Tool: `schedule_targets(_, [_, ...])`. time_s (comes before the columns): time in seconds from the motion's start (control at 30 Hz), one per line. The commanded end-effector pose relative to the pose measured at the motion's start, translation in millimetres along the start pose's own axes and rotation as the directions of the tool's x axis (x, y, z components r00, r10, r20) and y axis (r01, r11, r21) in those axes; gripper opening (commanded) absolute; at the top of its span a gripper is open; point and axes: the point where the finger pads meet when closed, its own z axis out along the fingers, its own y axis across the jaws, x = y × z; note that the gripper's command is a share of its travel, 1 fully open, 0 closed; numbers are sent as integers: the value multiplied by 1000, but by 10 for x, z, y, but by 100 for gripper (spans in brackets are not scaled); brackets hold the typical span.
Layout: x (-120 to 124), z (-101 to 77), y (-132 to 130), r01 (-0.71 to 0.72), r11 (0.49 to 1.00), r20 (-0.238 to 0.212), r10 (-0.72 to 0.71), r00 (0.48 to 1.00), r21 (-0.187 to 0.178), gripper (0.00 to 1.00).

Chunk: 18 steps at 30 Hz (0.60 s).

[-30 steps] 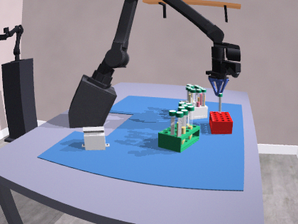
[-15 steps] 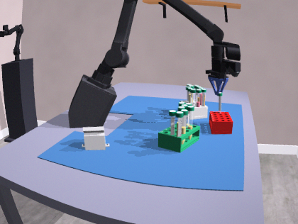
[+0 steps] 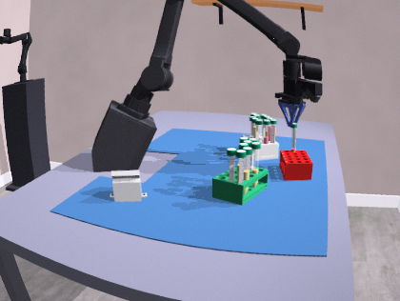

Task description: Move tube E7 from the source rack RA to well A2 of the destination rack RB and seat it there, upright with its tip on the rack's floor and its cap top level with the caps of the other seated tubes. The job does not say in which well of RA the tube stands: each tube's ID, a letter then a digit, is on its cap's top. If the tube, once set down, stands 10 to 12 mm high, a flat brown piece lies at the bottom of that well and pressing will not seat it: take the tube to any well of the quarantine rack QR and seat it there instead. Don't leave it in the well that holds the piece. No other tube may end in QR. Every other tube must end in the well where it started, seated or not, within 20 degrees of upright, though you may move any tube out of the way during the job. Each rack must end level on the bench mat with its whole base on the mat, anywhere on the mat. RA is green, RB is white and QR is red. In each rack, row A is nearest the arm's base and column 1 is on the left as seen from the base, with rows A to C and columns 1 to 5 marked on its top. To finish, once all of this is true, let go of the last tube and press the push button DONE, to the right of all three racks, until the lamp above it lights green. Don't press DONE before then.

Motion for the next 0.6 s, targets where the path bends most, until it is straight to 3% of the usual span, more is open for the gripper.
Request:
schedule_targets(0.0, [-244,-343,205,9,999,64,-7,998,-43,0])
schedule_targets(0.23, [-253,-231,194,3,1000,43,-2,999,-26,0])
schedule_targets(0.57, [-261,-218,208,3,1000,40,-2,999,-25,0])
